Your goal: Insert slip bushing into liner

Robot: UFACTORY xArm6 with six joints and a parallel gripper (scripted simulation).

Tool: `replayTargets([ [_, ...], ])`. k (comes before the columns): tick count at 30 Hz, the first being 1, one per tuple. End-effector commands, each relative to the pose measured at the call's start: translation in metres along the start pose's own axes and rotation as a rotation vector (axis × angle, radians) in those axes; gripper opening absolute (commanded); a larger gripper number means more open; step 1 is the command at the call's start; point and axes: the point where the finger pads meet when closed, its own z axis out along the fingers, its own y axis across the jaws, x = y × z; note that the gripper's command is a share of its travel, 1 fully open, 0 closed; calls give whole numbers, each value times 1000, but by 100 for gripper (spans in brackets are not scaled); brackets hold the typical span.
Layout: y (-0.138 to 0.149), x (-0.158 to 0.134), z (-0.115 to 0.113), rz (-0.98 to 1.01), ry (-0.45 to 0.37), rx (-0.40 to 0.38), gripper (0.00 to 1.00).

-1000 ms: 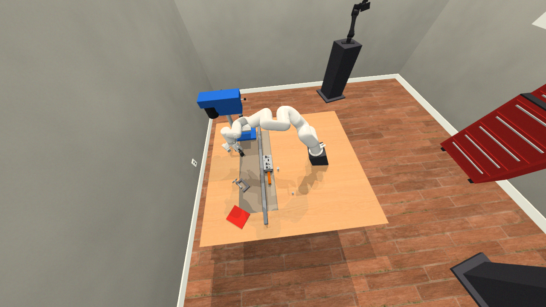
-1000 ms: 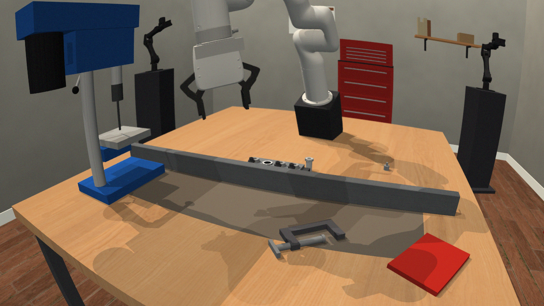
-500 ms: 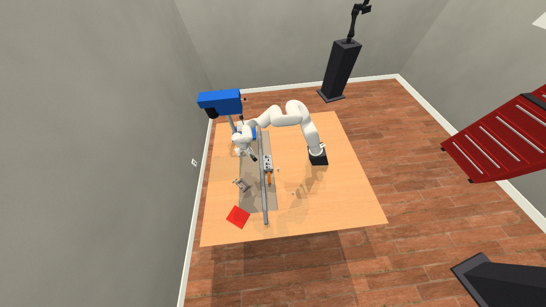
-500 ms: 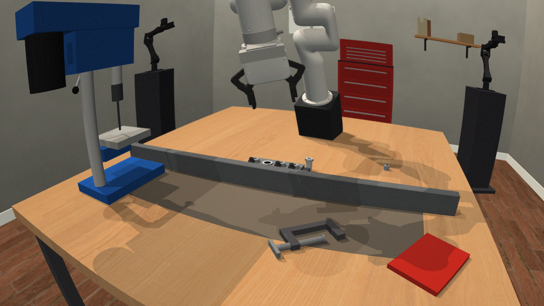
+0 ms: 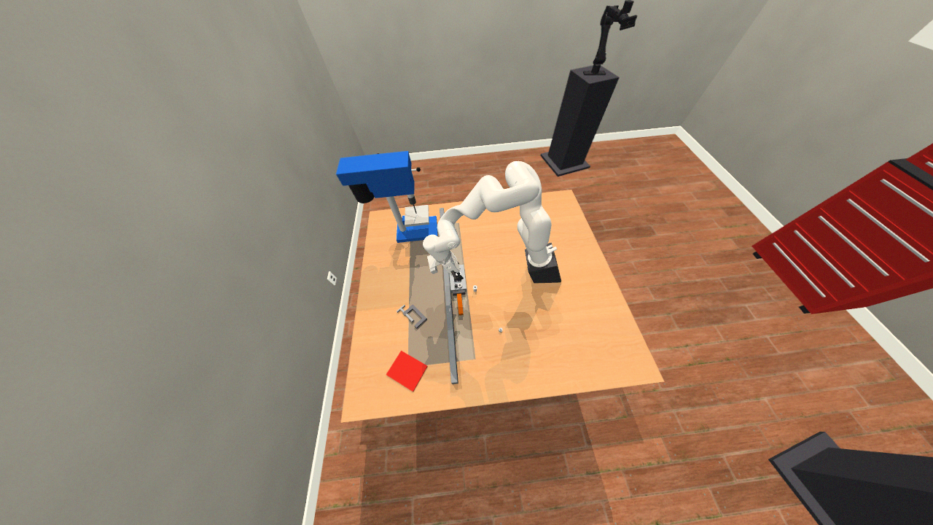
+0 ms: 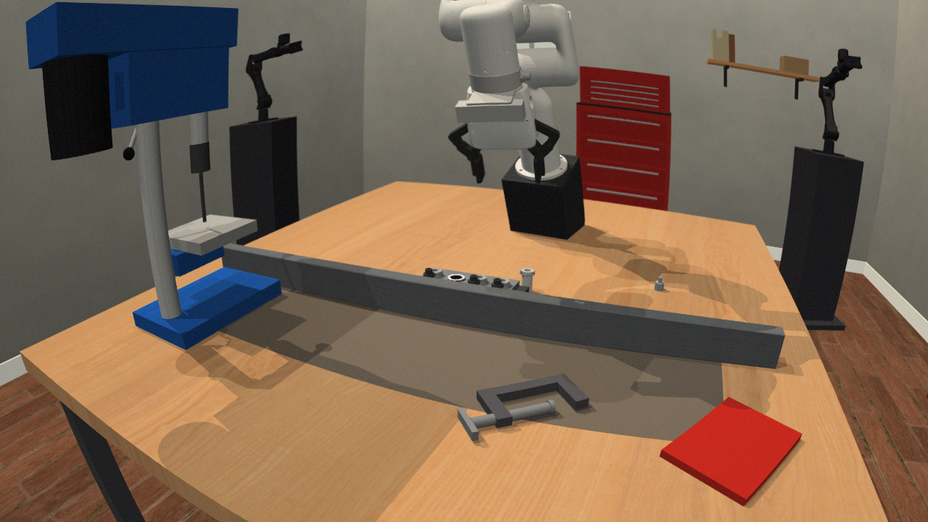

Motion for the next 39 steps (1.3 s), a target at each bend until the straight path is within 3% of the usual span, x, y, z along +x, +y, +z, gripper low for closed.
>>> replayTargets([
  [1, 3, -5, 20, 56, 87, -47, 100],
  [2, 4, -8, 30, 75, 120, -60, 100],
  [4, 4, -8, 30, 75, 120, -60, 100],
  [6, 3, -15, 50, 103, 182, -72, 100],
  [19, -14, -44, 93, 148, 327, -43, 100],
  [39, -18, -51, 99, 153, 348, -30, 100],
])
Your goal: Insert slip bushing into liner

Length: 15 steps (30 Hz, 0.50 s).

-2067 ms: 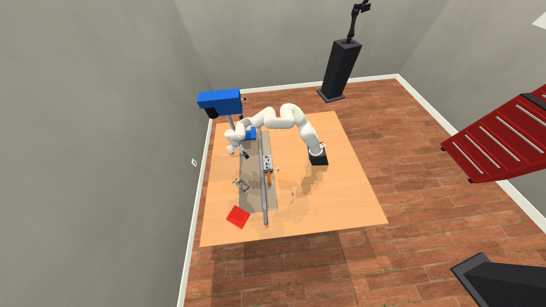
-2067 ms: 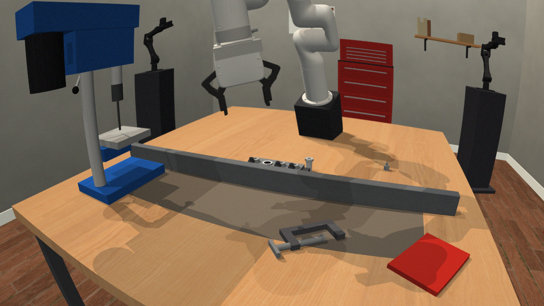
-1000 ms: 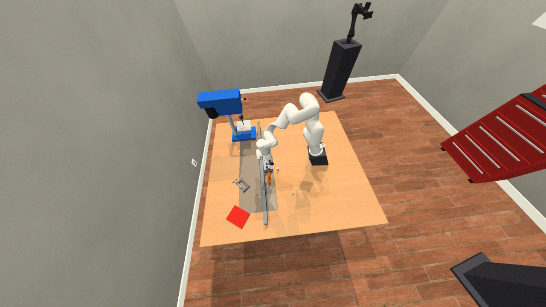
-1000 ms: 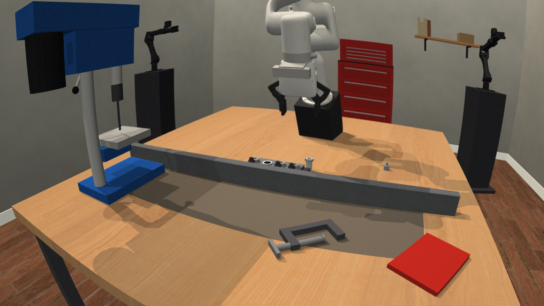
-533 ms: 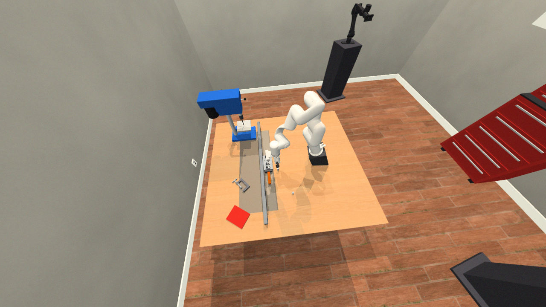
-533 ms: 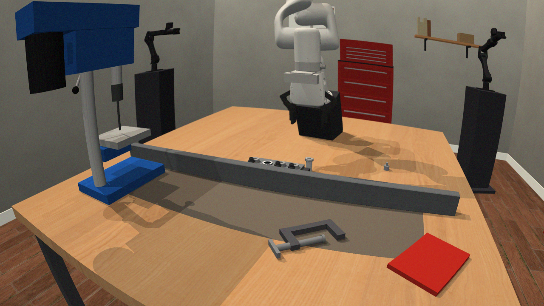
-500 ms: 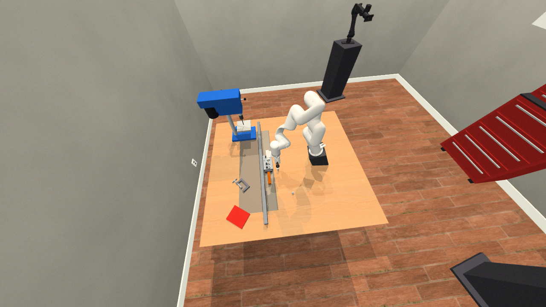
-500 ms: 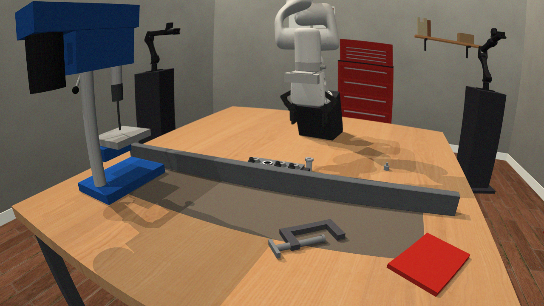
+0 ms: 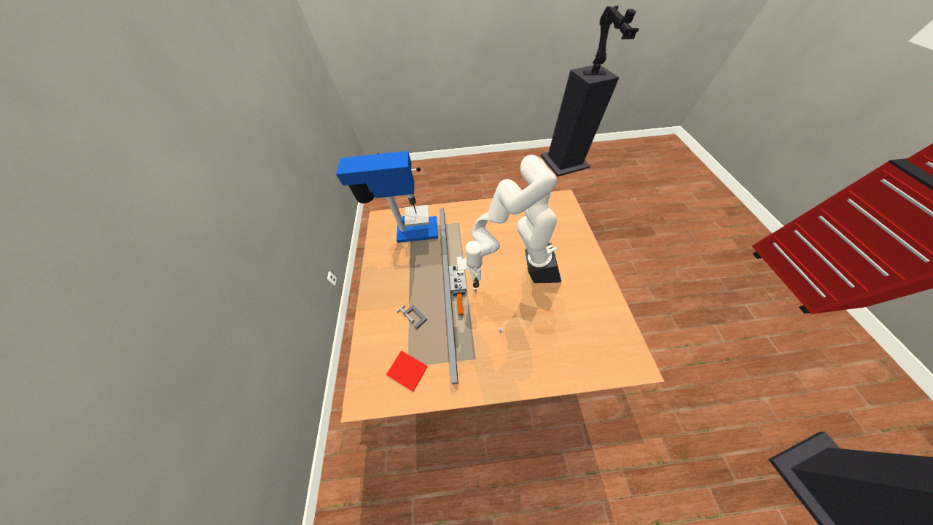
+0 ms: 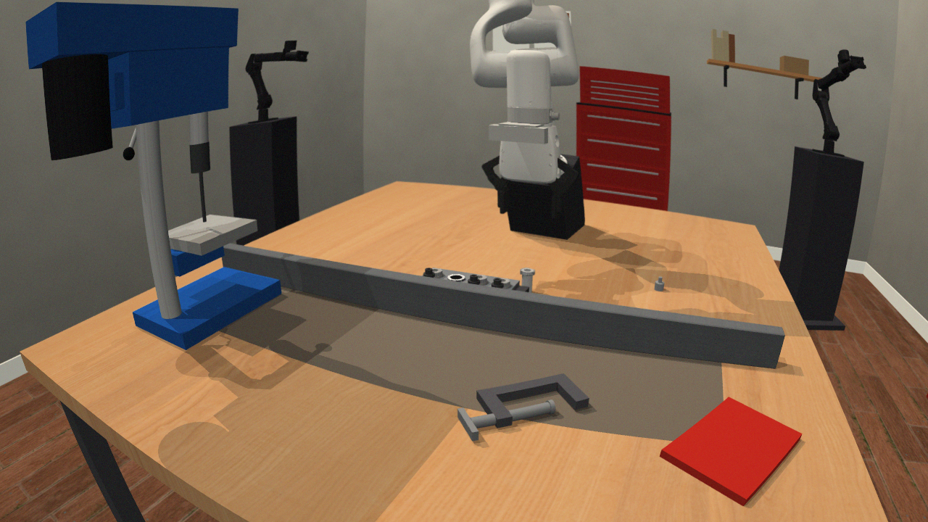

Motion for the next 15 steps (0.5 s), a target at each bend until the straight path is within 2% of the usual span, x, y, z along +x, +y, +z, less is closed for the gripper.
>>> replayTargets([
  [1, 0, 1, 0, 0, 3, 0, 100],
  [7, 2, 3, 36, 3, 6, -13, 100],
  [9, 1, 2, 40, 3, 5, -12, 100],
  [10, 1, 2, 40, 3, 5, -12, 50],
  [15, 1, 2, 40, 3, 5, -12, 50],
])
